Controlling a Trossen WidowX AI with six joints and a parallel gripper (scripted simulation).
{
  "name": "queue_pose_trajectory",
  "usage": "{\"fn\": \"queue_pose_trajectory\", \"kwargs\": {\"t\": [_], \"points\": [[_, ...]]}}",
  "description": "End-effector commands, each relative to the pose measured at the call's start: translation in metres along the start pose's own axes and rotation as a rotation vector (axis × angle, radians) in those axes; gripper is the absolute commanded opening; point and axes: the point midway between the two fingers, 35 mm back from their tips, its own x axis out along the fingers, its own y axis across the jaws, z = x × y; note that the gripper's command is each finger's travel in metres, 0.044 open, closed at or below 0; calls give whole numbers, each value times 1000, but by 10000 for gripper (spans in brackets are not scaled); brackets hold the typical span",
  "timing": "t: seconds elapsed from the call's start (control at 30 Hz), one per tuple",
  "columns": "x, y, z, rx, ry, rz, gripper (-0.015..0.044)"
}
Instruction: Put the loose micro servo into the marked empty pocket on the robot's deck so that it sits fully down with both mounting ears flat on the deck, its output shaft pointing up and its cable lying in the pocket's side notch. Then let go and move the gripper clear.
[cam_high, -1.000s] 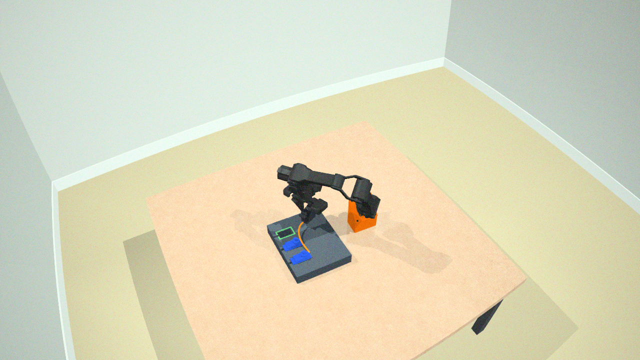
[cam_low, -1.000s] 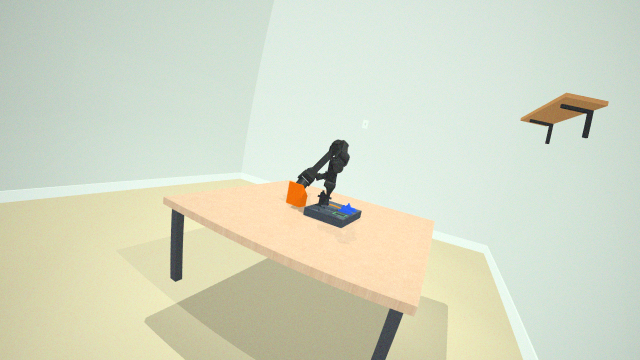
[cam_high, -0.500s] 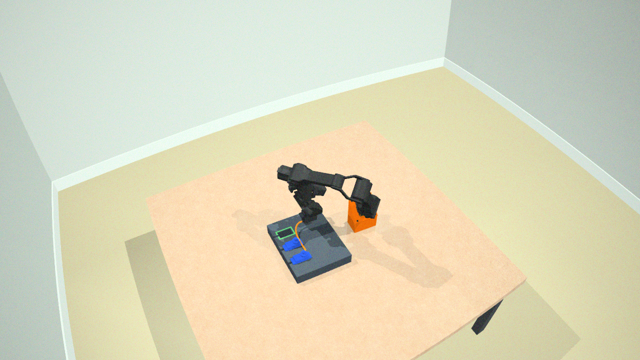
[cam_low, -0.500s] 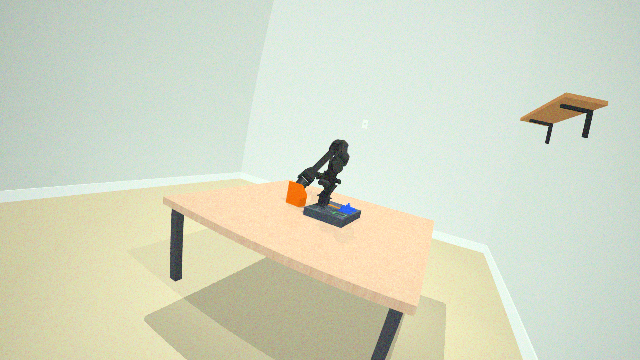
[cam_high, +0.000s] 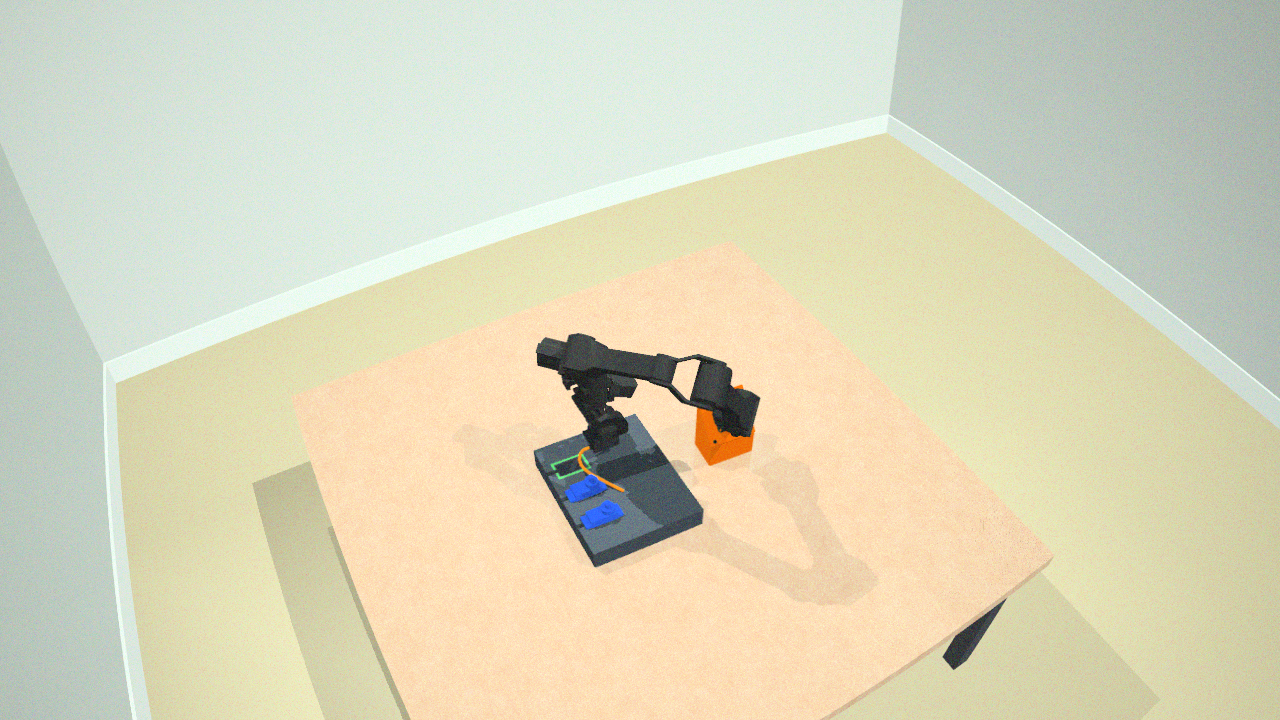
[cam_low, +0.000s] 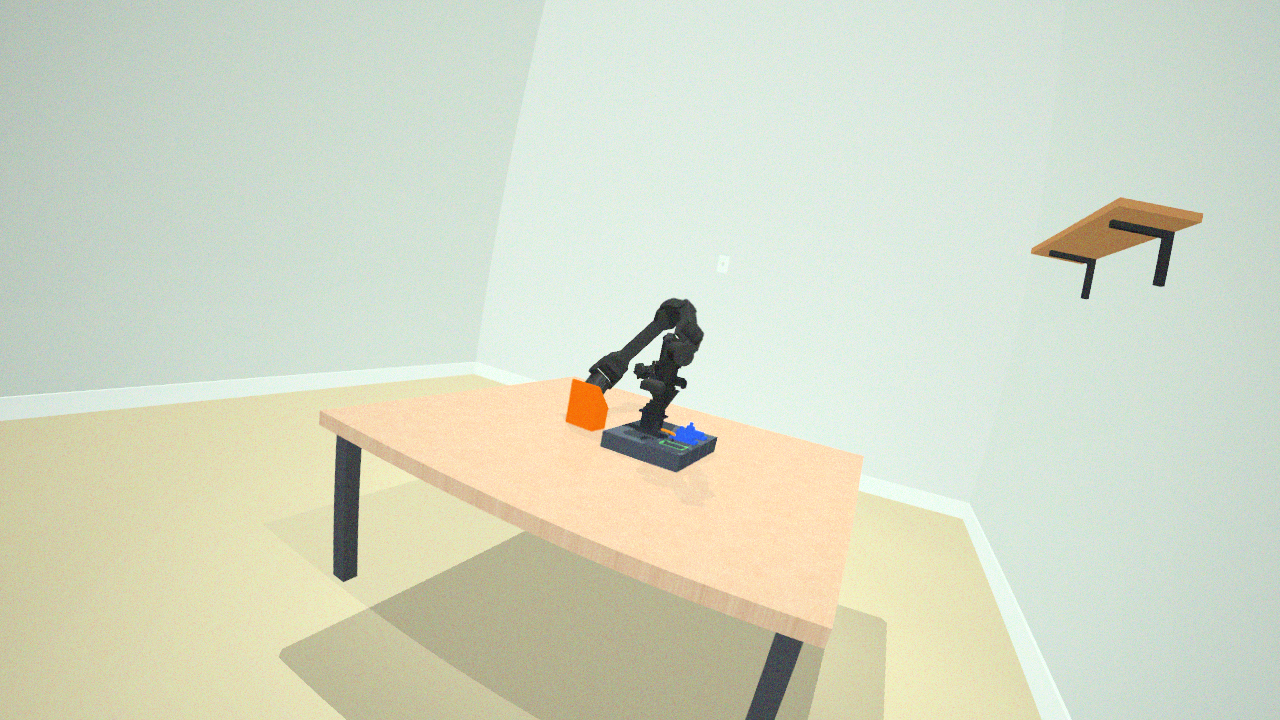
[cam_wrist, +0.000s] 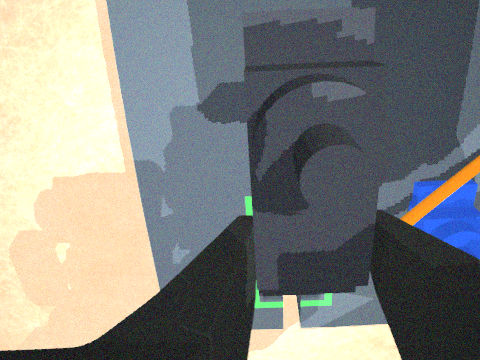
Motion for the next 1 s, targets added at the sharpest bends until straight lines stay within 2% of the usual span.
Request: {"fn": "queue_pose_trajectory", "kwargs": {"t": [0.0, 0.5, 0.97], "points": [[-2, -1, -20, -1, 9, -1, 0], [-3, -2, -75, -3, 11, -1, 0], [9, -2, -77, -3, 11, -2, 0]]}}
